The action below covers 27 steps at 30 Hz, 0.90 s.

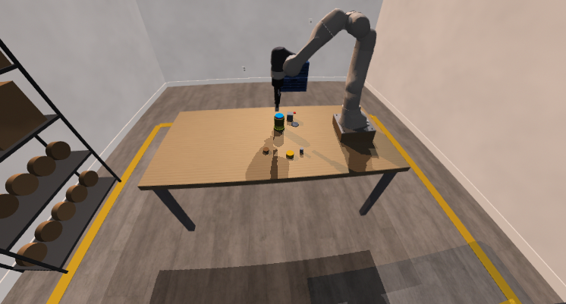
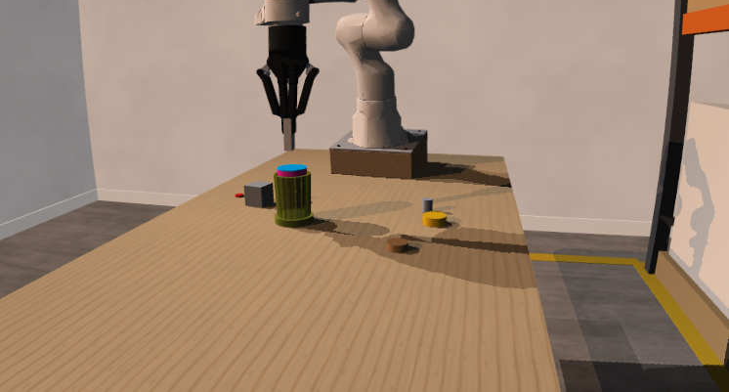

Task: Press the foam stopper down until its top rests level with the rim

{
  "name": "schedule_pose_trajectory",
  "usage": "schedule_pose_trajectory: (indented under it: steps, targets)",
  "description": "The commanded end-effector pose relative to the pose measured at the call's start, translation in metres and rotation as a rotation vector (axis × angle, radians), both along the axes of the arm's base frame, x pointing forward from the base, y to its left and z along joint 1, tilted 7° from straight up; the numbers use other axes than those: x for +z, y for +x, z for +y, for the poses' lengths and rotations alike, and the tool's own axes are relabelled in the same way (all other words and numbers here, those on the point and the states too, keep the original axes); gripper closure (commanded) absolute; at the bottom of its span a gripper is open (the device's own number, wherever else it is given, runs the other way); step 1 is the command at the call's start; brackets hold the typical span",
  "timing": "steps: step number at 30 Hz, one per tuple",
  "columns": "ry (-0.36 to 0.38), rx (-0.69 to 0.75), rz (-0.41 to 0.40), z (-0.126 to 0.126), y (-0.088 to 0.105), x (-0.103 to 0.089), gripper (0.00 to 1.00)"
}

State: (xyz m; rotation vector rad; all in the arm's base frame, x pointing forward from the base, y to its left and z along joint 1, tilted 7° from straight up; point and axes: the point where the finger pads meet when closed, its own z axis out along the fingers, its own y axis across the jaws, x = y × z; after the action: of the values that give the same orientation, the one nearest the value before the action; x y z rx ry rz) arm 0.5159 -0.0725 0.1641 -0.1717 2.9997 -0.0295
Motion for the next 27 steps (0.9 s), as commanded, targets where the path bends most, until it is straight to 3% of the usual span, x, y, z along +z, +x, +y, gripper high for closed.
schedule_pose_trajectory:
  steps: [1,27]
  targets:
    - [0.004,-0.027,0.0,-0.0014,-0.0022,-0.0013,1.0]
    - [0.01,-0.062,0.006,-0.0027,-0.009,-0.0061,1.0]
